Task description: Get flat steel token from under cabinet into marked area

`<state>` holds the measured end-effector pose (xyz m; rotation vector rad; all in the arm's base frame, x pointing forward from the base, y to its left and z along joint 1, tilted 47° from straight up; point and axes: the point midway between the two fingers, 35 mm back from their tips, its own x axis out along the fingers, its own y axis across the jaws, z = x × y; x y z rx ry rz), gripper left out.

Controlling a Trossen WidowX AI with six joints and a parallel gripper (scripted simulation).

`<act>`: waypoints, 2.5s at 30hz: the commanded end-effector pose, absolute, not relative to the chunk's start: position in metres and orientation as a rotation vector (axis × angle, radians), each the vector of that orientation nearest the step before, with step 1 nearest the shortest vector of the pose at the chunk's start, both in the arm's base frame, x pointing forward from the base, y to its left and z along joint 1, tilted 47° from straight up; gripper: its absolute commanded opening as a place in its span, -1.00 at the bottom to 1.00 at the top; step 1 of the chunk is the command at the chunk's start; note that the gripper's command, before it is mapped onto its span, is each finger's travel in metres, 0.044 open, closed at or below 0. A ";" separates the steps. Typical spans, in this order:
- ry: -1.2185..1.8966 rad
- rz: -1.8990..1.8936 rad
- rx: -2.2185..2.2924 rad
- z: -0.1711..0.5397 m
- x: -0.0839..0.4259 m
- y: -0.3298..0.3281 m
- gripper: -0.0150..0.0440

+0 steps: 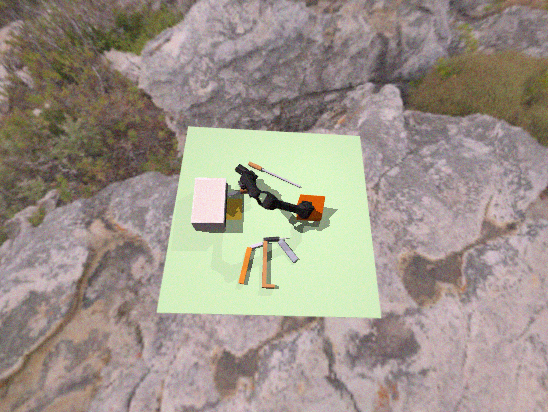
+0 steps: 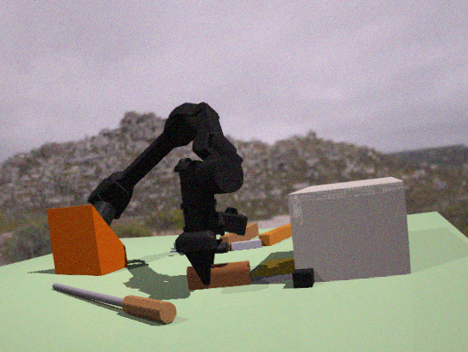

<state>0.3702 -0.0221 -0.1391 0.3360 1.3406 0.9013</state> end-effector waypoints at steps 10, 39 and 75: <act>1.332 0.903 0.336 -0.133 0.388 -0.016 -0.49; 1.332 0.904 0.336 -0.123 0.401 -0.005 -0.49; 1.332 0.905 0.338 -0.101 0.388 0.017 -0.49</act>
